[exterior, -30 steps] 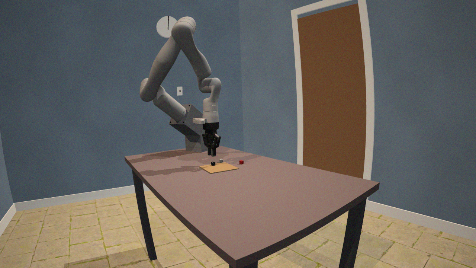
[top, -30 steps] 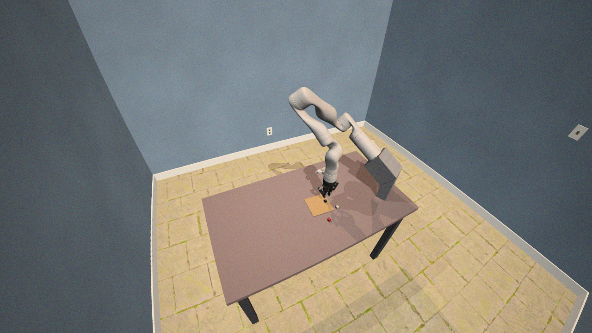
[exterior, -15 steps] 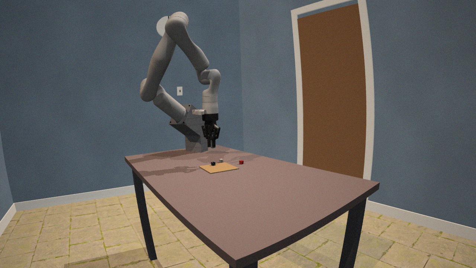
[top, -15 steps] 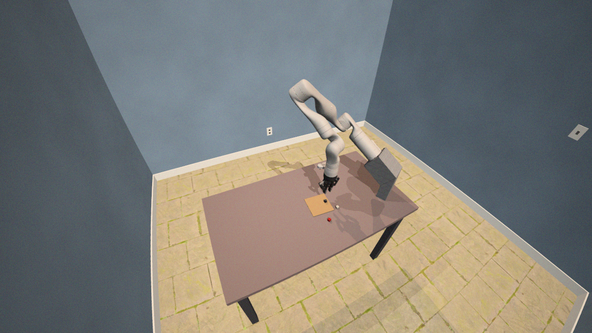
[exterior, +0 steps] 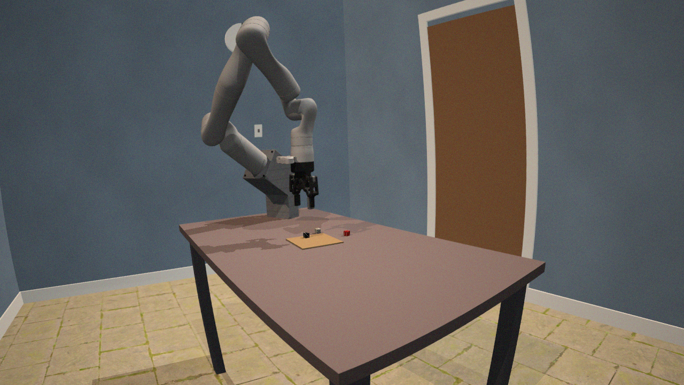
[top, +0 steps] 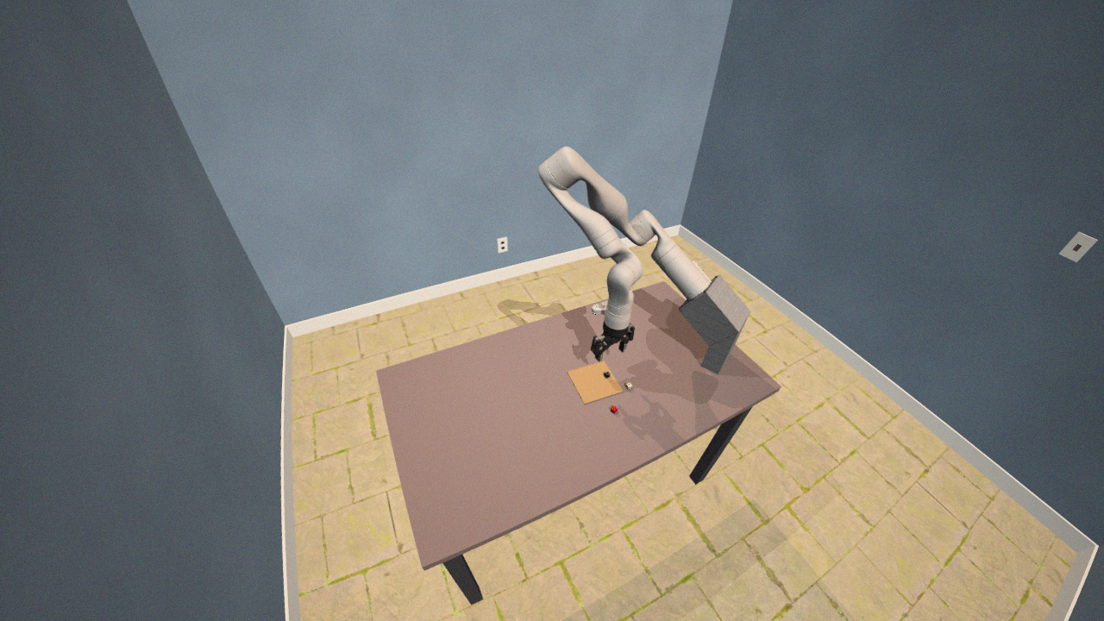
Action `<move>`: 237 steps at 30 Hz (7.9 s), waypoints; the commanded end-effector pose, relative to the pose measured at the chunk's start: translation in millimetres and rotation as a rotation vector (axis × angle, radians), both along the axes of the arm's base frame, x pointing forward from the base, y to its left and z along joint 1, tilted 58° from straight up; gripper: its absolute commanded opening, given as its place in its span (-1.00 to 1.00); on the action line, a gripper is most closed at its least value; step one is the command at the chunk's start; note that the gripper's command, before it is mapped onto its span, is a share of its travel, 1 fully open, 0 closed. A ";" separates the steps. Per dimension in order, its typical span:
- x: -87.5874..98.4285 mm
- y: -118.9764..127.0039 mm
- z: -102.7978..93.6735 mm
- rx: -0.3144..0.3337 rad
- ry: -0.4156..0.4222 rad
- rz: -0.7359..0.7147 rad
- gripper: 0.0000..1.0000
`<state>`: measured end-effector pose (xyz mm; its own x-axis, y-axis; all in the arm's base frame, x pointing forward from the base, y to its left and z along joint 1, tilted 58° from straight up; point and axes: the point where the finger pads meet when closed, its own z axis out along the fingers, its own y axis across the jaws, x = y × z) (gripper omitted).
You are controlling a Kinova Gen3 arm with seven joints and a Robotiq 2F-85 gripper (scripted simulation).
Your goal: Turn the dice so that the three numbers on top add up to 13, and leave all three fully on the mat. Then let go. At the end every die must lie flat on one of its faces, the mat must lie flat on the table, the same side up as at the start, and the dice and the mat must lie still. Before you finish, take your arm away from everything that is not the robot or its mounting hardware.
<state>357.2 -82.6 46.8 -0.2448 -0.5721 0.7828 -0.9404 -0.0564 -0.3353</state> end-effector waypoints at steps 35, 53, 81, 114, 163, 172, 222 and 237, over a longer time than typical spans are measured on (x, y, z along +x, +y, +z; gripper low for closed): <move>43.5 29.8 -42.2 0.140 -0.527 -0.349 1.00; 85.8 59.4 -86.3 0.295 -1.014 -0.650 1.00; 89.1 61.9 -89.8 0.308 -1.050 -0.673 -0.39; 90.6 56.7 -93.2 0.306 -1.051 -0.674 -0.39; 101.2 19.3 -117.6 0.306 -1.051 -0.674 -0.39; 101.2 19.3 -117.6 0.306 -1.051 -0.674 -0.39; 104.1 20.5 -118.1 0.306 -1.051 -0.674 -0.39; 104.1 20.5 -118.1 0.306 -1.051 -0.674 -0.39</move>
<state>460.3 -61.2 -71.3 -0.9707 -0.2182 -0.1008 -0.0331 0.5370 -0.8429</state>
